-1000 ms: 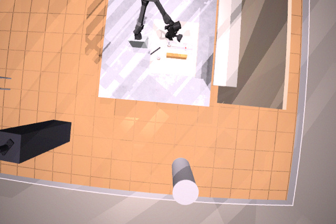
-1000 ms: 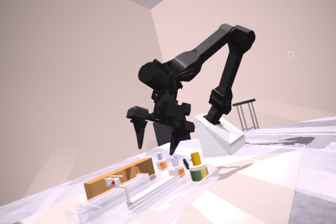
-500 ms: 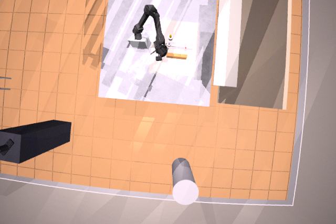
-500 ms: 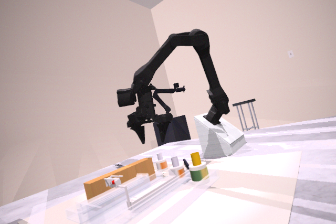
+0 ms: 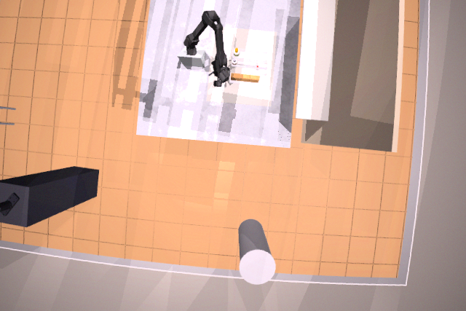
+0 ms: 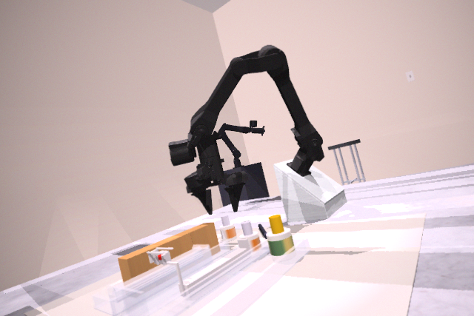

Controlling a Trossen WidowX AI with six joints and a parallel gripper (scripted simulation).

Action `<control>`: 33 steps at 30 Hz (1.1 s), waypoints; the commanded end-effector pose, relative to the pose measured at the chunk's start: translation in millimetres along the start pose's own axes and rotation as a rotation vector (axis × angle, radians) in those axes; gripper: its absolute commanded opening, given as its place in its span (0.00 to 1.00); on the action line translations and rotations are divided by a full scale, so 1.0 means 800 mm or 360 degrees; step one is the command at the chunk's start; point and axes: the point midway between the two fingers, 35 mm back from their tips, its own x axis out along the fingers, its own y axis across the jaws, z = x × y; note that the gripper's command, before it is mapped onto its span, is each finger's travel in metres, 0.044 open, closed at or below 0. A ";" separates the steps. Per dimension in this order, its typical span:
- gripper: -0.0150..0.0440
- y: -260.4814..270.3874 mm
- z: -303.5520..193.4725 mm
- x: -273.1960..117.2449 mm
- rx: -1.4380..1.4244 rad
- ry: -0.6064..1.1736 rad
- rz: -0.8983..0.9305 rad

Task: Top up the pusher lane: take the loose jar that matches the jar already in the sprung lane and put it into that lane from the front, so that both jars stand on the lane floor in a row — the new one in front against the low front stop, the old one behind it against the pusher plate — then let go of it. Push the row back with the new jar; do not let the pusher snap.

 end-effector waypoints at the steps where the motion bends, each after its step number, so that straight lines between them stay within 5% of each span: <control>1: 1.00 0.002 -0.003 0.006 0.0015 -0.0004 0.0009; 33: 1.00 0.003 -0.003 0.063 0.0014 -0.0004 0.0012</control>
